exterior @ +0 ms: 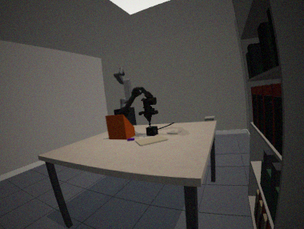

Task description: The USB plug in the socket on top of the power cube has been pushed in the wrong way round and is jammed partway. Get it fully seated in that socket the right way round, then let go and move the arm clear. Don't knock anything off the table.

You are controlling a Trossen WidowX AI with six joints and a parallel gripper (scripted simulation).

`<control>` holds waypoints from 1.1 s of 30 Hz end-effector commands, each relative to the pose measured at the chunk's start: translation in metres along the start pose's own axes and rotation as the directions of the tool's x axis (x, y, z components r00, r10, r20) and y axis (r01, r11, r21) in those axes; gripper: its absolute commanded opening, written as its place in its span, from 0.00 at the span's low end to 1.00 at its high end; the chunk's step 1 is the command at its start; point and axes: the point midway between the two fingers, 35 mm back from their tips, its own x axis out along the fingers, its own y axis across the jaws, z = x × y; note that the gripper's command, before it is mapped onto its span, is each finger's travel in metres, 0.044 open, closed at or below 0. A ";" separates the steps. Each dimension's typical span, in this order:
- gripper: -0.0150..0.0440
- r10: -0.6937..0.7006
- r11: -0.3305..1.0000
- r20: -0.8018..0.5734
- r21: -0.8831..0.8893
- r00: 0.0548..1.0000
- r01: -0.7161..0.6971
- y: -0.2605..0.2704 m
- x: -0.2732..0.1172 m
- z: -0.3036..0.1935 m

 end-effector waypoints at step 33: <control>0.25 0.000 1.000 0.039 -0.001 0.999 0.000 0.000 0.005 0.003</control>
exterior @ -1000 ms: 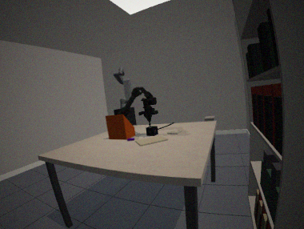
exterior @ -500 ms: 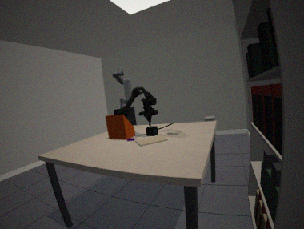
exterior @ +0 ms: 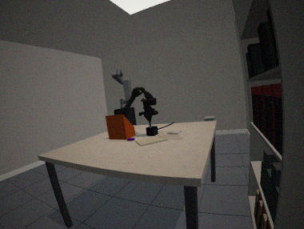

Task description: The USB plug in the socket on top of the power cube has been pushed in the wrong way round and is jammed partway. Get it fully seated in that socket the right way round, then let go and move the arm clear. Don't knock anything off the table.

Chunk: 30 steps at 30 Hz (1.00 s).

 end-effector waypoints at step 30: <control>0.25 0.000 1.000 0.007 0.000 1.000 0.000 0.000 0.004 0.000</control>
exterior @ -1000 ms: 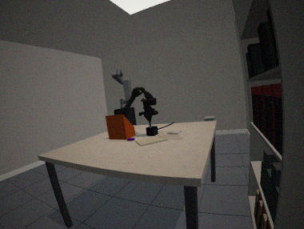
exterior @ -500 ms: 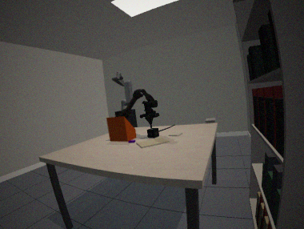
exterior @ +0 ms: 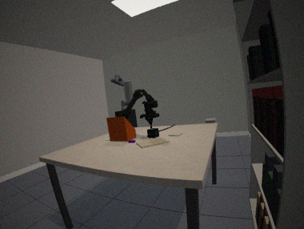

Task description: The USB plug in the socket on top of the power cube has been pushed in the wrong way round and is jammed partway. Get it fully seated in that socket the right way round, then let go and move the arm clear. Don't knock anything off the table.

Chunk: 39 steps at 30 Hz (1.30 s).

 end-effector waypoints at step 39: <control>0.25 0.000 1.000 0.006 0.004 1.000 0.000 0.000 0.005 0.000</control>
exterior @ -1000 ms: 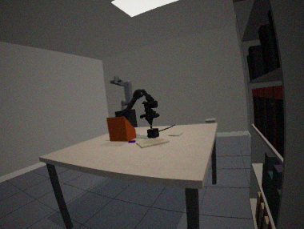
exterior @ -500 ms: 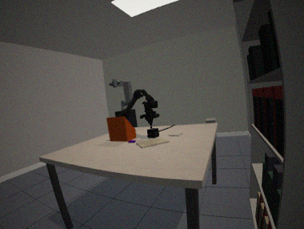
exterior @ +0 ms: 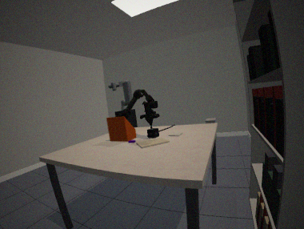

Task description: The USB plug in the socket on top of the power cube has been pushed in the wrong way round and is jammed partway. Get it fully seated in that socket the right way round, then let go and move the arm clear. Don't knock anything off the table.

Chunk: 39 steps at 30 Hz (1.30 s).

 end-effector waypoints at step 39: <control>0.25 0.000 1.000 0.005 0.004 1.000 0.000 0.000 0.005 0.000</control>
